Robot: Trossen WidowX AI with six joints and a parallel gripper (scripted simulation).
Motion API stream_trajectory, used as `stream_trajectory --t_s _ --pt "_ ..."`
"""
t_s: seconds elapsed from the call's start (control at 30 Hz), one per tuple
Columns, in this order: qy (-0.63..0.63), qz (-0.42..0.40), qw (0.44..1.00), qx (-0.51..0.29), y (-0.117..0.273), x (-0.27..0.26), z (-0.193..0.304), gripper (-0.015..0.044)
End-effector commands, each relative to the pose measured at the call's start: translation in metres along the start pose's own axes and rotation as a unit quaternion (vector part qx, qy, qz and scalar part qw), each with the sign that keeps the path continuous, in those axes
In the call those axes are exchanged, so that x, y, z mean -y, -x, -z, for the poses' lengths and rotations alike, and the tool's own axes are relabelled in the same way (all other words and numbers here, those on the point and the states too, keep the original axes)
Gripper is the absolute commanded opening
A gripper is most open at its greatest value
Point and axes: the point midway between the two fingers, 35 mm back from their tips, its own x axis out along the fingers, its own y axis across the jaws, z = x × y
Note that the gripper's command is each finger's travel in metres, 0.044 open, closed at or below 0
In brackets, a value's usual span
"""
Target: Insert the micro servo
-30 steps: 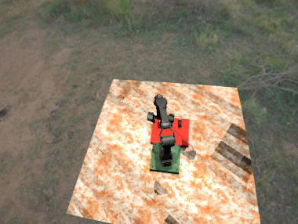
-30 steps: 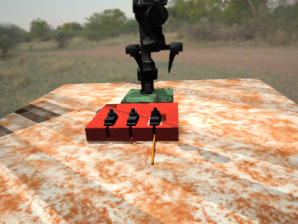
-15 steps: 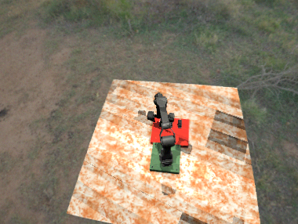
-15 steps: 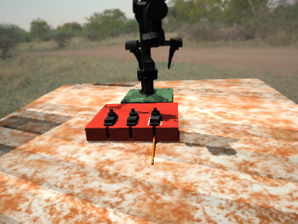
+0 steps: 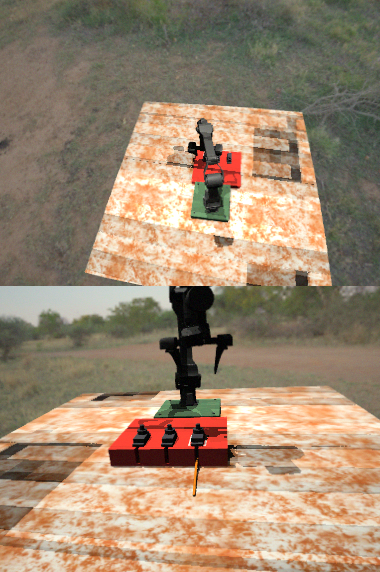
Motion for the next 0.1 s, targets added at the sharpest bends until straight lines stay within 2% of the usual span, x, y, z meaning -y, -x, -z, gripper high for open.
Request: stream_trajectory --t_s 0.0,0.07 --pt "0.001 0.0 1.0 -0.001 0.0003 0.0001 0.0002 0.044" --pt "0.001 0.0 1.0 -0.001 0.0003 0.0001 0.0002 0.044"
